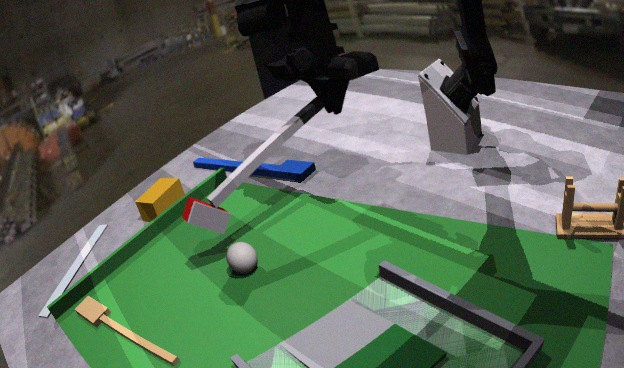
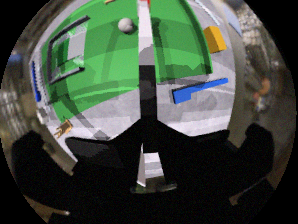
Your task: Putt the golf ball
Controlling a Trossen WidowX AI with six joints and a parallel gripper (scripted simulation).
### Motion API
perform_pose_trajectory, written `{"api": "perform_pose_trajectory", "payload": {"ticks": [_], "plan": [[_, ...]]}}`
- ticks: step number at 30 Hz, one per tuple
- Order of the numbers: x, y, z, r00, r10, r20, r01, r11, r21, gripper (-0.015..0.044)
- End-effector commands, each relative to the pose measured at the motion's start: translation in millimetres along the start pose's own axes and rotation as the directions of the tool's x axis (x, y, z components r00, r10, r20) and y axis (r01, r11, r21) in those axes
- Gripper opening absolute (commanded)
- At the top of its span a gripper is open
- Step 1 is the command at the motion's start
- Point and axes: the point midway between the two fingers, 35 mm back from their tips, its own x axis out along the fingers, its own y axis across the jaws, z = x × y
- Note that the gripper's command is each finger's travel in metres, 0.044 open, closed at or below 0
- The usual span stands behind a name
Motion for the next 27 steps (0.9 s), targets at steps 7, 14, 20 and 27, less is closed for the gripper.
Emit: {"api": "perform_pose_trajectory", "payload": {"ticks": [7, 14, 20, 27], "plan": [[18.8, 0.6, 0.7, 1.0, 0.005, 0.01, -0.005, 1.0, 0.005, 0.0], [29.6, 0.6, 1.0, 1.0, 0.005, 0.01, -0.005, 1.0, 0.005, 0.0], [39.3, 0.8, 1.0, 1.0, 0.005, 0.01, -0.005, 1.0, 0.005, 0.0], [43.3, 1.0, -0.6, 1.0, 0.002, -0.001, -0.002, 1.0, 0.0, 0.0]]}}
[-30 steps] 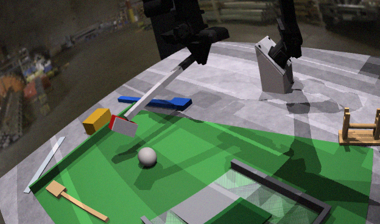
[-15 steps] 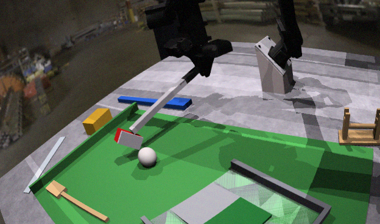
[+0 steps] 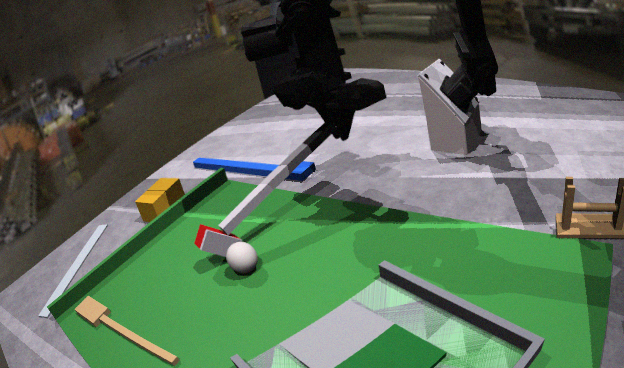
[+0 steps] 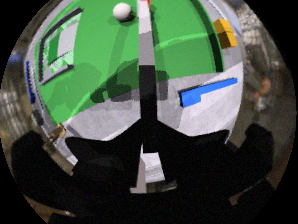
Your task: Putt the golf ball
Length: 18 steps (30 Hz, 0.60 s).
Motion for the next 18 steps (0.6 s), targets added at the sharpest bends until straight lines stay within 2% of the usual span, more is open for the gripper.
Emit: {"api": "perform_pose_trajectory", "payload": {"ticks": [1, 10, 18], "plan": [[-0.5, -0.2, 0.0, 1.0, 0.0, 0.001, 0.0, 1.0, 0.0, 0.0], [-0.4, -2.4, 0.2, 1.0, 0.0, 0.002, 0.0, 1.0, 0.001, 0.0], [2.1, -29.6, 1.0, 1.0, 0.001, 0.013, -0.001, 1.0, 0.005, 0.0]]}}
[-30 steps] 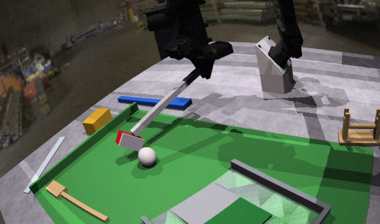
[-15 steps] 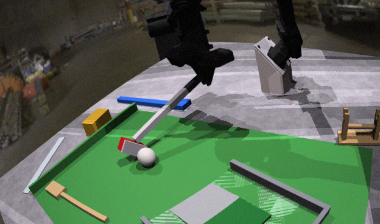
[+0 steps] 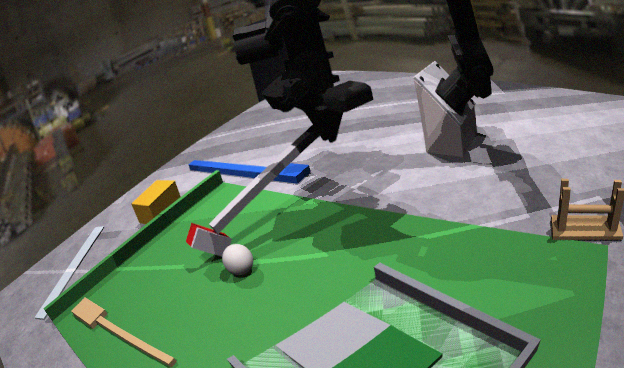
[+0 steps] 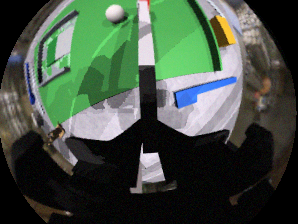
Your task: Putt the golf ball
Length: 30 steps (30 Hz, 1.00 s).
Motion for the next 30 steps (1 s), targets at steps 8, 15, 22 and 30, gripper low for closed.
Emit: {"api": "perform_pose_trajectory", "payload": {"ticks": [8, 15, 22, 30], "plan": [[0.6, -10.7, -0.2, 1.0, 0.0, 0.005, 0.0, 1.0, 0.002, 0.0], [-3.6, 42.3, 8.2, 1.0, -0.008, 0.009, 0.008, 1.0, 0.004, 0.0], [1.3, 125.5, 1.3, 1.0, 0.006, 0.006, -0.006, 1.0, -0.001, 0.0], [-3.8, 125.2, 2.0, 1.0, 0.005, 0.006, -0.005, 1.0, -0.001, 0.0]]}}
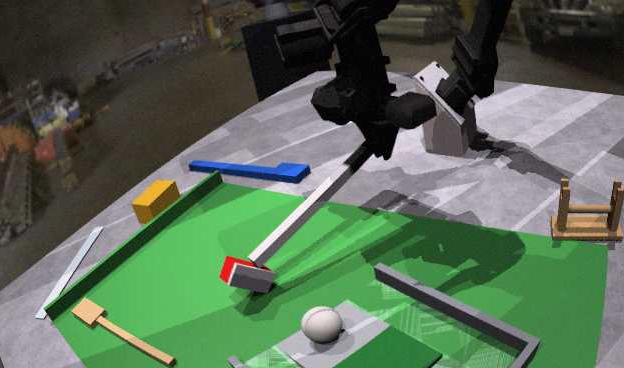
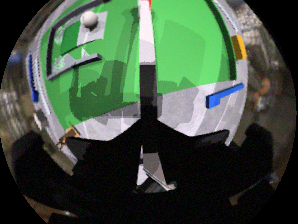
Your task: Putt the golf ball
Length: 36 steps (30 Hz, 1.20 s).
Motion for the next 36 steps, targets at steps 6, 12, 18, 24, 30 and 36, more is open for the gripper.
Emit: {"api": "perform_pose_trajectory", "payload": {"ticks": [6, 12, 18, 24, 30, 36], "plan": [[-33.5, 3.8, 1.7, 1.0, 0.003, 0.009, -0.003, 1.0, 0.005, 0.0], [-59.6, 4.1, -0.2, 1.0, 0.003, 0.008, -0.003, 1.0, 0.005, 0.0], [-50.5, 3.9, 0.2, 1.0, 0.006, 0.006, -0.006, 1.0, 0.011, 0.0], [-50.5, 3.9, 0.2, 1.0, 0.006, 0.006, -0.006, 1.0, 0.011, 0.0], [-50.5, 3.9, 0.2, 1.0, 0.006, 0.006, -0.006, 1.0, 0.011, 0.0], [-50.5, 3.9, 0.2, 1.0, 0.006, 0.006, -0.006, 1.0, 0.011, 0.0]]}}
